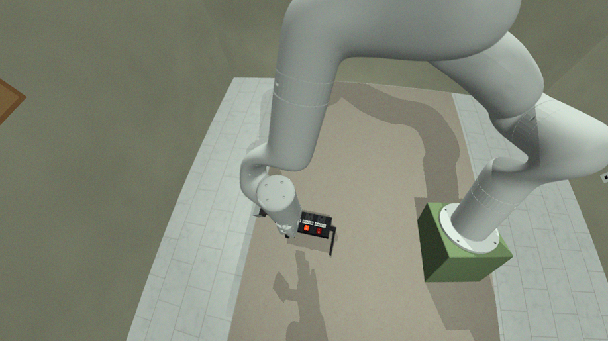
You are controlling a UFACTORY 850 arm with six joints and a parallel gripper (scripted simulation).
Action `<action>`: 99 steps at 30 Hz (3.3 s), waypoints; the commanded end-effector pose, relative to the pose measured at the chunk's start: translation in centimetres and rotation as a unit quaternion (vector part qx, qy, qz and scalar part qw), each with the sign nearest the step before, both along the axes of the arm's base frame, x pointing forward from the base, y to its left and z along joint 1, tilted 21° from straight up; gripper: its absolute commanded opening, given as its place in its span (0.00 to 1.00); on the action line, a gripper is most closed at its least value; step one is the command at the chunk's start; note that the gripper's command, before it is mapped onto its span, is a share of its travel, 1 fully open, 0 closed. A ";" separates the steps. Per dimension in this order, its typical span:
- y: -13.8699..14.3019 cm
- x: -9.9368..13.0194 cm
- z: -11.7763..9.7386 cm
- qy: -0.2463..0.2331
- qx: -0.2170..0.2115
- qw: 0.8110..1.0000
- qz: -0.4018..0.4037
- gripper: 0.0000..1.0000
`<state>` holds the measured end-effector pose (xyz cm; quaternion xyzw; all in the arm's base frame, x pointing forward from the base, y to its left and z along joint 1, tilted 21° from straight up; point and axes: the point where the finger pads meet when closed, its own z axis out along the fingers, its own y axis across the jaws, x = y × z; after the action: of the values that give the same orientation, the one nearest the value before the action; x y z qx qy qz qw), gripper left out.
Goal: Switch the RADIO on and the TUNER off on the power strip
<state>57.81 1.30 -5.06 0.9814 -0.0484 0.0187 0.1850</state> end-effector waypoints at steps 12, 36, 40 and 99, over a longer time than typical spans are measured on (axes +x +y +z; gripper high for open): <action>-0.4 0.2 -1.2 -0.001 0.000 1.000 0.000 0.00; -0.5 0.2 -1.3 -0.001 0.000 1.000 0.000 0.00; -0.5 0.2 -1.3 -0.001 0.000 1.000 0.000 0.00; -0.5 0.3 -1.3 -0.001 0.000 1.000 0.000 0.00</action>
<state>58.03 0.77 -6.44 0.9814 -0.0484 0.0190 0.1850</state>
